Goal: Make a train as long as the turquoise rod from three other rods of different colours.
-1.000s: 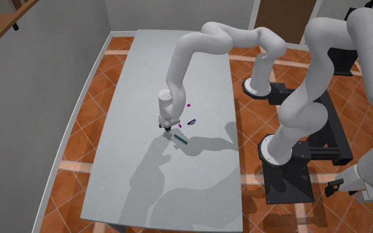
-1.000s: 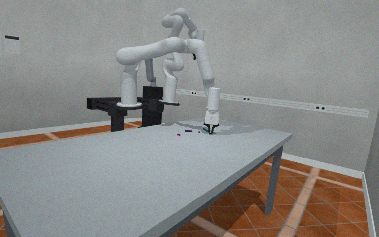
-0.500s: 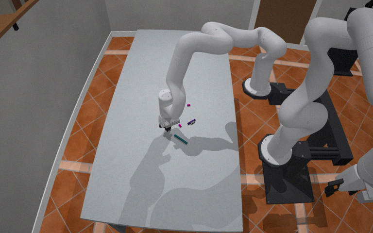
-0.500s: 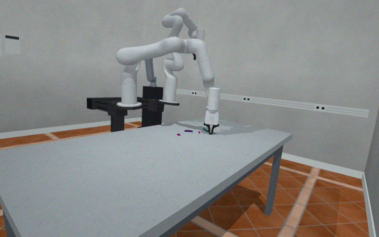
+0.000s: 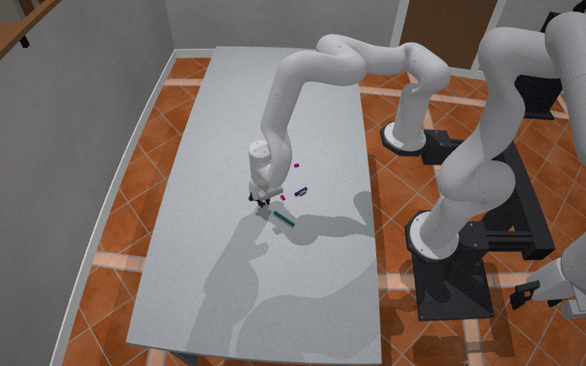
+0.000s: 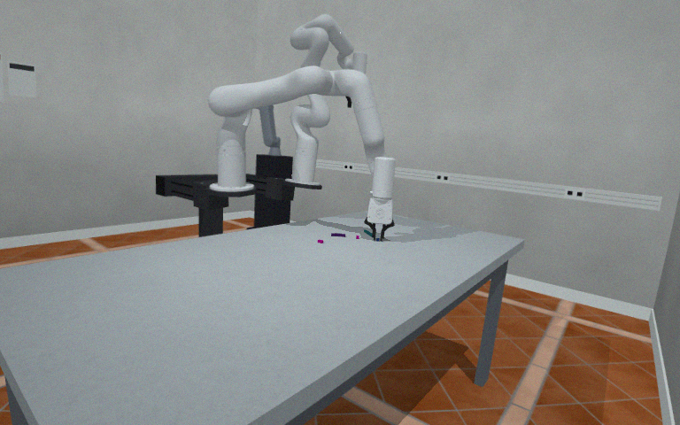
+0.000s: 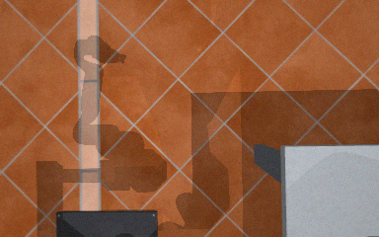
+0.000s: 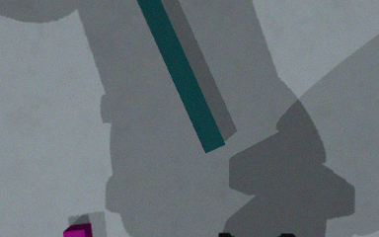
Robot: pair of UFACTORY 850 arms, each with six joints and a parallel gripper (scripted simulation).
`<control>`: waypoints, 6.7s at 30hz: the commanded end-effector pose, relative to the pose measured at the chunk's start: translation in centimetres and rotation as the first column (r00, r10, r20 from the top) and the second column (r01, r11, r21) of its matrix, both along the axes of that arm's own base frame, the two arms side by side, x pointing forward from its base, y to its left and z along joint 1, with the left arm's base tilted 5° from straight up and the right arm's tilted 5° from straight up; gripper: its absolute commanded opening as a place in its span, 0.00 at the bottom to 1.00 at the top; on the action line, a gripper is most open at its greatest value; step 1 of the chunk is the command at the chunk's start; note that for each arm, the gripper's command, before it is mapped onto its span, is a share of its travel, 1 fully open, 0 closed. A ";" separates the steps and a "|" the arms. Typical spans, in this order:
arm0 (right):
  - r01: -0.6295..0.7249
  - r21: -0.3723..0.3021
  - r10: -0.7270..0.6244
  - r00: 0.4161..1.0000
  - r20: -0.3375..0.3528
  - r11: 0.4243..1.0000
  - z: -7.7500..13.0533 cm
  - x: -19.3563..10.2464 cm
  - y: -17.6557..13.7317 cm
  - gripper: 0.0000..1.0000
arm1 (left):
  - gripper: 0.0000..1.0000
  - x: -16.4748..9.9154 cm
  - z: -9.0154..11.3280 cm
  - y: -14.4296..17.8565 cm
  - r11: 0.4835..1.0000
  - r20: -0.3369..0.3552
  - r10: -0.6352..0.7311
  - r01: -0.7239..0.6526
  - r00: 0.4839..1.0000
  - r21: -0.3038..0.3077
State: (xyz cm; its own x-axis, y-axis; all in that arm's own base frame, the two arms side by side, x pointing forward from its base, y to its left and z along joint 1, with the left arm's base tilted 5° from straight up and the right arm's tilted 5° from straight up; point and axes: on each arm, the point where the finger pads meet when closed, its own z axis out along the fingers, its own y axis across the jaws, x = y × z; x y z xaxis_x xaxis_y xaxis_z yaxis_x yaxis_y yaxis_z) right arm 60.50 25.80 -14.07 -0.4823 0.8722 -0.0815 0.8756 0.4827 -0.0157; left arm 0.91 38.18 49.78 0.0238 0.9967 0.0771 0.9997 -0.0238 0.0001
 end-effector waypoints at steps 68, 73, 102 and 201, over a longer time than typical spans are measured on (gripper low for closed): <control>0.038 0.014 -0.038 0.999 -0.001 0.999 9.0 -0.5 1.0 1.00 | 1.00 0.0 0.1 0.0 1.000 0.000 0.000 0.000 1.000 0.002; 0.198 0.064 -0.197 0.980 -0.021 0.978 8.7 -1.8 2.0 1.00 | 1.00 0.0 0.1 0.0 1.000 0.000 0.000 0.000 1.000 0.002; 0.813 0.165 -0.802 0.580 -0.144 0.559 7.8 -5.9 5.0 1.00 | 1.00 0.0 0.1 0.0 1.000 0.000 0.000 0.000 1.000 0.002; 0.140 0.159 -0.148 -0.988 -0.043 -0.977 6.2 -17.0 -4.5 0.48 | 1.00 0.0 0.1 0.0 1.000 0.000 0.000 0.000 1.000 0.002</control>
State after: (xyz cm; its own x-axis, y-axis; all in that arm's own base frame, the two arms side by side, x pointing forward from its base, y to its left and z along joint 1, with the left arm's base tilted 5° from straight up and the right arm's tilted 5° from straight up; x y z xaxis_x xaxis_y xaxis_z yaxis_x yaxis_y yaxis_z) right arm 43.36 21.24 -7.98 0.6033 -0.7931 0.0842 -0.7963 -0.6049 0.0081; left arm 0.91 38.18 49.78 0.0238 0.9967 0.0771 0.9997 -0.0238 0.0001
